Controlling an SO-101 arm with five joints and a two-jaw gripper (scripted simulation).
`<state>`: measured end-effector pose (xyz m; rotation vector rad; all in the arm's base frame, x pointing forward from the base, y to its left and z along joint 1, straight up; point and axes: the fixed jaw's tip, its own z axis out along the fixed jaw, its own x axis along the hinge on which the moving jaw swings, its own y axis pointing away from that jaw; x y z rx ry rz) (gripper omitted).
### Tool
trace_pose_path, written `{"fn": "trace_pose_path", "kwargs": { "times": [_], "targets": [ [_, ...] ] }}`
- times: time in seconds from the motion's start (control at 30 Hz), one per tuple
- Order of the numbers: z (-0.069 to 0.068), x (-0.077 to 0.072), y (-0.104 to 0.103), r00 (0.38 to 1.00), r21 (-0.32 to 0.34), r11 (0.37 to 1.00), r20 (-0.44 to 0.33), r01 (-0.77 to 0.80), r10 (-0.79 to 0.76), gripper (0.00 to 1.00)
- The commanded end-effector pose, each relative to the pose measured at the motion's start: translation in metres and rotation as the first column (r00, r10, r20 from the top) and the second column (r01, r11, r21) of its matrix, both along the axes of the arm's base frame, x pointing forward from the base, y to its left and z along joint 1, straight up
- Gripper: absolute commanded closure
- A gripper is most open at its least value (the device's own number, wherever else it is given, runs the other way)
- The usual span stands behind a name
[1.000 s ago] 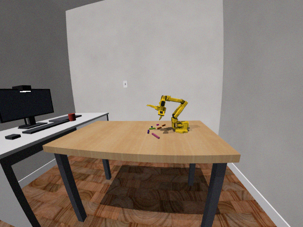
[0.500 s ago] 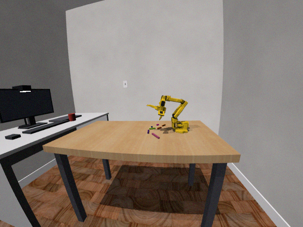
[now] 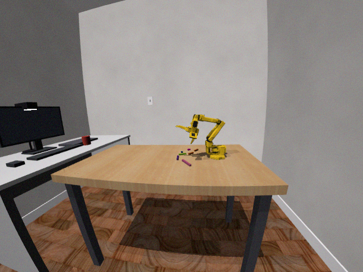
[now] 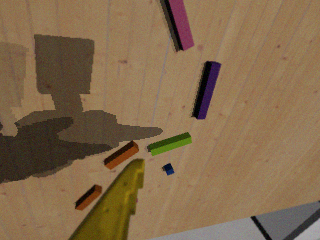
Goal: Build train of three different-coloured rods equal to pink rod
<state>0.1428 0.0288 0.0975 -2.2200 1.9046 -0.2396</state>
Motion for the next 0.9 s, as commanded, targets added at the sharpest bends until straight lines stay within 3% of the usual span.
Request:
{"fn": "trace_pose_path", "kwargs": {
  "times": [0.0,0.5,0.87],
  "targets": [
    [0.011,0.007,0.001,0.997,0.015,1.0,0.071,0.002,-0.003,0.0],
    [0.011,0.007,-0.001,0.997,0.016,1.0,0.075,0.013,-0.014,0.0],
    [0.014,0.005,-0.022,0.981,0.025,0.988,0.12,0.151,-0.153,0.0]
  ]
}}
